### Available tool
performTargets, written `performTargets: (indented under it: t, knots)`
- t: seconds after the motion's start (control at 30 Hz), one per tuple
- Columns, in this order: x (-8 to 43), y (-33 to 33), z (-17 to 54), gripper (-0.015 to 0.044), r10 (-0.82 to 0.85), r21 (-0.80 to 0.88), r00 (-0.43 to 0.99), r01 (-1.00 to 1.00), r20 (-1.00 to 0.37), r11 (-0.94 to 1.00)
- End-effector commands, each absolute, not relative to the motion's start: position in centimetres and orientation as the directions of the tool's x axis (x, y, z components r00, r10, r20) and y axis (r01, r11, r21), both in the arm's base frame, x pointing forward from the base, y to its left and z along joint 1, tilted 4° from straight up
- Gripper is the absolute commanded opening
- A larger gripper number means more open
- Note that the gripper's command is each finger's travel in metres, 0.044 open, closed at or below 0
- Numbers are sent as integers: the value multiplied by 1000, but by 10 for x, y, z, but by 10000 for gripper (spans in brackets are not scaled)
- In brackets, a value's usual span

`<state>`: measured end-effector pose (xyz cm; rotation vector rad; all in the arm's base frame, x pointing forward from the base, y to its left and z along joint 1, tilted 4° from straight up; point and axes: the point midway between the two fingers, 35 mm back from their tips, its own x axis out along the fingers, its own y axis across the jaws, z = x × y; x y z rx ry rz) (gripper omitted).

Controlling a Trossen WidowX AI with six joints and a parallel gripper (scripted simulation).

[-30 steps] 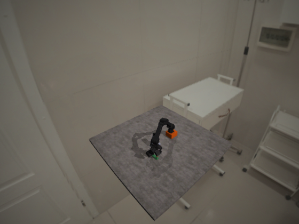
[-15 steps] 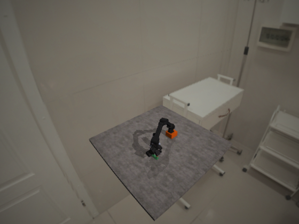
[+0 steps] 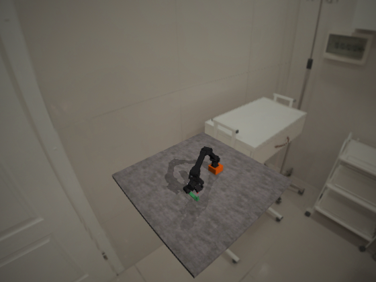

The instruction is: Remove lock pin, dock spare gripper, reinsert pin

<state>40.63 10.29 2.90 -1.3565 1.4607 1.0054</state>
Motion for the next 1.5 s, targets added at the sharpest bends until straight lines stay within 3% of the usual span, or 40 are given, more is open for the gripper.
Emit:
performTargets:
  t: [0.0, 0.6, 1.47]
  knots:
    - [406, 103, 44, 0, -288, -6, -16, -997, -957, 77]
    - [402, 104, 42, 0, -286, -1, -14, -999, -958, 55]
    - [334, 117, 59, 0, -283, 6, -10, -1000, -959, 14]
